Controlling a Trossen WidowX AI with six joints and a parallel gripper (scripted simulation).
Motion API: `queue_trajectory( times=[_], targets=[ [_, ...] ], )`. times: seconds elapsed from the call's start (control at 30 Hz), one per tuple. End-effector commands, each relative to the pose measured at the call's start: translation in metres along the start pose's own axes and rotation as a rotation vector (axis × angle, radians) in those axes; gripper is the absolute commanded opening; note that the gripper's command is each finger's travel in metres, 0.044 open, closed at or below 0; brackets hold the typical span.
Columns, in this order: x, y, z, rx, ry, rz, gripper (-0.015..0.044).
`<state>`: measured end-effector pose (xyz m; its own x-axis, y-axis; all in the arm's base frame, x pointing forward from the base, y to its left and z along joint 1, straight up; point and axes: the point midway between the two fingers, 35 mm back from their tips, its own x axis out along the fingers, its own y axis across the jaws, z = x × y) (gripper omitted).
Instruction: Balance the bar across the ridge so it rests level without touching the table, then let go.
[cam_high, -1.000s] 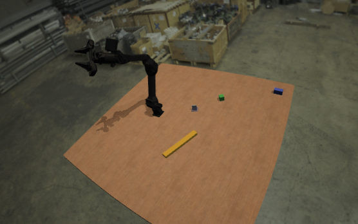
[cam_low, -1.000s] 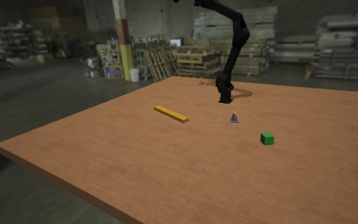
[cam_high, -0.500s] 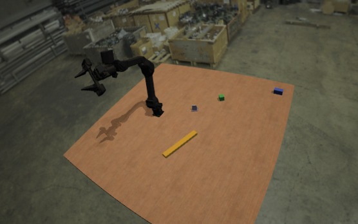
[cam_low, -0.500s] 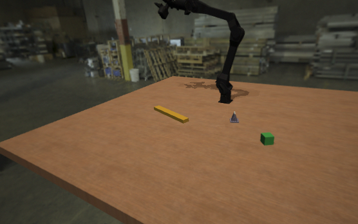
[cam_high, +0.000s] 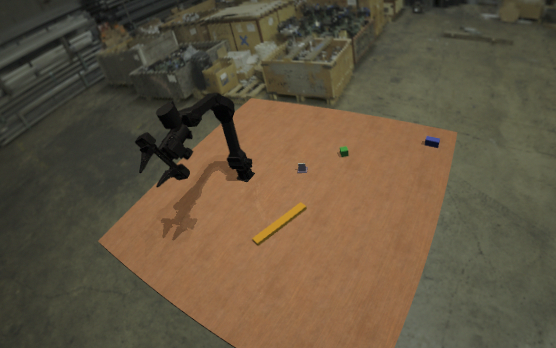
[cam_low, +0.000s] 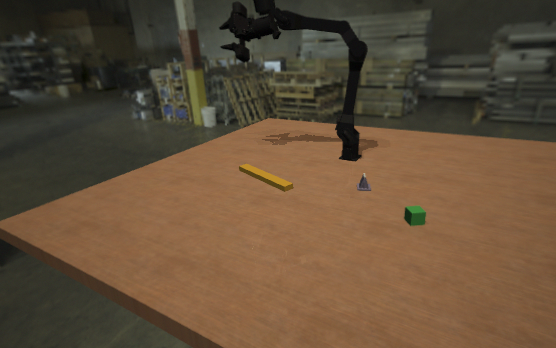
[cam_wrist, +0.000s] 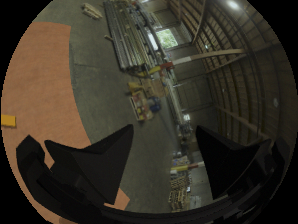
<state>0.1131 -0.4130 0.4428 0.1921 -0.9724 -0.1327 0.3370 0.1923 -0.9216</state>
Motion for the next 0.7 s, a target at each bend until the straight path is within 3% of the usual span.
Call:
queue_trajectory(
  times=[0.0, 0.33, 0.67],
  targets=[
    [0.013, 0.048, 0.014, -0.095, -0.023, 0.157, 0.0315],
    [0.016, 0.156, 0.047, -0.334, -0.105, 0.499, 0.0315],
    [-0.012, 0.255, 0.07, -0.596, -0.223, 0.825, 0.0315]
  ],
)
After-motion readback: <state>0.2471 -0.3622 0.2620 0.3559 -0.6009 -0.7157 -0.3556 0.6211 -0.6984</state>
